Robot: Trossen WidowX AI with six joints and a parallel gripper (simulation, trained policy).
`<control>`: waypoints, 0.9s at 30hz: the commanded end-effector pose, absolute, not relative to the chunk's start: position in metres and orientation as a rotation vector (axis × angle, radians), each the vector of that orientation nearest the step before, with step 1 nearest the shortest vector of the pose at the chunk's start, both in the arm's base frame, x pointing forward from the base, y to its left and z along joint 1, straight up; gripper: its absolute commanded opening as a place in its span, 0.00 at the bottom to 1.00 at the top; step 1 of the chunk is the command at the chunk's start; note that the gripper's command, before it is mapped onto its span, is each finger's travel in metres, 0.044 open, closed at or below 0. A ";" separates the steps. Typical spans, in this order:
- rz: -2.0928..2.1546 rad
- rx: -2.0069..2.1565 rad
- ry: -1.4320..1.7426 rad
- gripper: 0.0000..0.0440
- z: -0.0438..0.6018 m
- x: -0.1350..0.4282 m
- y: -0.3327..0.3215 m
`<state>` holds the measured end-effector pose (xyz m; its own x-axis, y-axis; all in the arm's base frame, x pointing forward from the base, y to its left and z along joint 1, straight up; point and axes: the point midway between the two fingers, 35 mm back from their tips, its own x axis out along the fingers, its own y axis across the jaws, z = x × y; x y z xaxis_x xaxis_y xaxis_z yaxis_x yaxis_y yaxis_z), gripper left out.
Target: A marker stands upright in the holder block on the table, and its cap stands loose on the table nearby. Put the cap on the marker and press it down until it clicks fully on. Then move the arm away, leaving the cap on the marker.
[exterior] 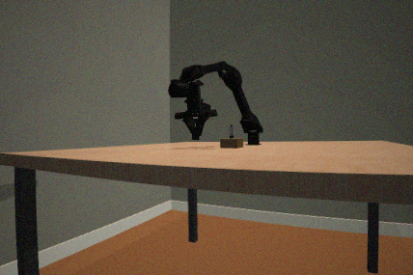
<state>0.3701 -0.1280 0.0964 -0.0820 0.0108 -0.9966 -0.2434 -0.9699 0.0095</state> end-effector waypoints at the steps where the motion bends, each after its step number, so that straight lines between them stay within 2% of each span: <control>1: 2.151 -2.052 0.254 0.13 0.116 0.372 -0.123; 27: 2.205 -2.042 0.134 0.02 0.167 0.343 -0.050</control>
